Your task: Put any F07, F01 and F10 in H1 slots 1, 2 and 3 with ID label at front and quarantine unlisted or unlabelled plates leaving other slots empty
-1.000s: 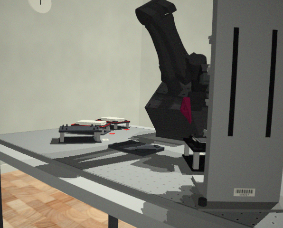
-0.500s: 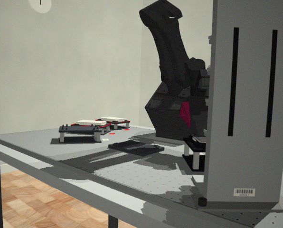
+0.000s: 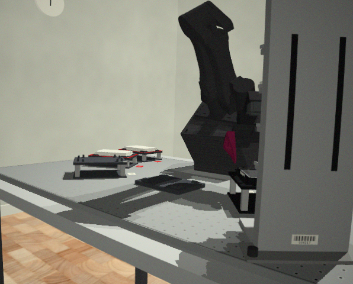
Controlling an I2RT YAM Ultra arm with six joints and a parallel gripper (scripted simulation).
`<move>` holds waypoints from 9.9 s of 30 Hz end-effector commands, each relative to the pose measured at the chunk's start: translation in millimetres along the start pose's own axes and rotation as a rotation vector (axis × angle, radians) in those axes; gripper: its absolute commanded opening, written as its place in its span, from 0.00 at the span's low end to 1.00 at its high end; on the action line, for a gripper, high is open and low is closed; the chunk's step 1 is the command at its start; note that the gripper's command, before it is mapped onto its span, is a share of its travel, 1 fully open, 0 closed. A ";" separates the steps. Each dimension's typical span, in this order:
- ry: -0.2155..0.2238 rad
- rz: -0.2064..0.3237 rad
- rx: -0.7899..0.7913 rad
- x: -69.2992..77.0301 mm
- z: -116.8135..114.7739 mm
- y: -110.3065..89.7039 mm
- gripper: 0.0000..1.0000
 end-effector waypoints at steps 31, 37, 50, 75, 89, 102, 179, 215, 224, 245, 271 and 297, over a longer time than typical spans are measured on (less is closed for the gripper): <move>0.025 0.018 0.015 -16.8 6.3 -23.7 1.00; 0.027 0.024 0.018 -17.6 6.8 -25.5 1.00; 0.027 0.024 0.018 -17.6 6.8 -25.5 1.00; 0.027 0.024 0.018 -17.6 6.8 -25.5 0.86; 0.027 0.024 0.018 -17.6 6.8 -25.5 0.86; 0.018 0.005 0.008 -13.7 5.0 -19.2 0.86; 0.003 -0.025 -0.012 31.4 -3.8 27.7 0.86; 0.003 -0.025 -0.013 54.2 -7.2 49.5 0.86; 0.003 -0.025 -0.013 59.8 -8.1 54.9 0.86; 0.003 -0.024 -0.013 72.9 -10.1 67.4 0.86; 0.004 -0.024 -0.014 84.9 -11.9 78.8 0.86; 0.004 -0.024 -0.014 83.7 -11.7 77.6 0.86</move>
Point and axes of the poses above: the point where the finger pads meet when closed, its own x axis back along the fingers, its own z axis across the jaws, y = z × x, the point moved 10 cm from there along x, back along the fingers, and after that the axes turned 8 degrees about x, right-handed, at the moved point
